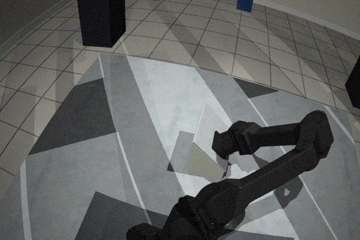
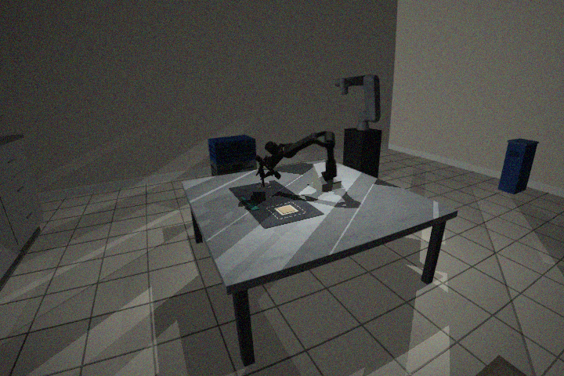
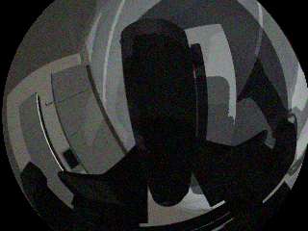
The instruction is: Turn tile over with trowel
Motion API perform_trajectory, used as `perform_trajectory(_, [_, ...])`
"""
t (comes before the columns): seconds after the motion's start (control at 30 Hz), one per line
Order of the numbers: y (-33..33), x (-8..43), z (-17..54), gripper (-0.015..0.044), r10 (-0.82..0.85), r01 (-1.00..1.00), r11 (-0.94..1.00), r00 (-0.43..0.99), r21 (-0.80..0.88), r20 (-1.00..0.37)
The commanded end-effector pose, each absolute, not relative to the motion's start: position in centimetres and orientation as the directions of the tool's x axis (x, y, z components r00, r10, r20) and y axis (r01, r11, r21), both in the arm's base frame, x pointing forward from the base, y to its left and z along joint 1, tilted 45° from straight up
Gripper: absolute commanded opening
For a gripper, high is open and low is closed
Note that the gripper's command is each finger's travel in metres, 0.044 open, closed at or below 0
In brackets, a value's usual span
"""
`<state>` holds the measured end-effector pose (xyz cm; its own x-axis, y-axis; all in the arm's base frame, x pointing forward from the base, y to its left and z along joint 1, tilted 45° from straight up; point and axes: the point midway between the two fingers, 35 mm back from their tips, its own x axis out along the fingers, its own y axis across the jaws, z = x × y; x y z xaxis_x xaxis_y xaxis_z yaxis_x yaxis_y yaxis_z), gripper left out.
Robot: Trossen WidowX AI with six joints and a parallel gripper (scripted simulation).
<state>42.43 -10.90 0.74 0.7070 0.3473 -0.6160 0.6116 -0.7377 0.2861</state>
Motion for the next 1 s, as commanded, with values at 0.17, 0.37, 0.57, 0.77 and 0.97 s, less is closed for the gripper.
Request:
perform_trajectory(0.17, [-13.4,44.3,-2.1,0.0000,0.276,0.518,-0.847,0.619,0.118,-0.735])
perform_trajectory(0.37, [-14.8,45.0,-4.1,0.0000,0.237,0.431,-0.902,0.540,0.024,-0.807])
perform_trajectory(0.57, [-16.0,45.4,-6.0,0.0000,0.200,0.327,-0.944,0.450,-0.048,-0.871])
perform_trajectory(0.77, [-17.1,45.4,-7.9,0.0000,0.164,0.213,-0.973,0.349,-0.092,-0.923])
perform_trajectory(0.97, [-18.1,45.1,-9.6,0.0000,0.130,0.095,-0.989,0.241,-0.109,-0.962])
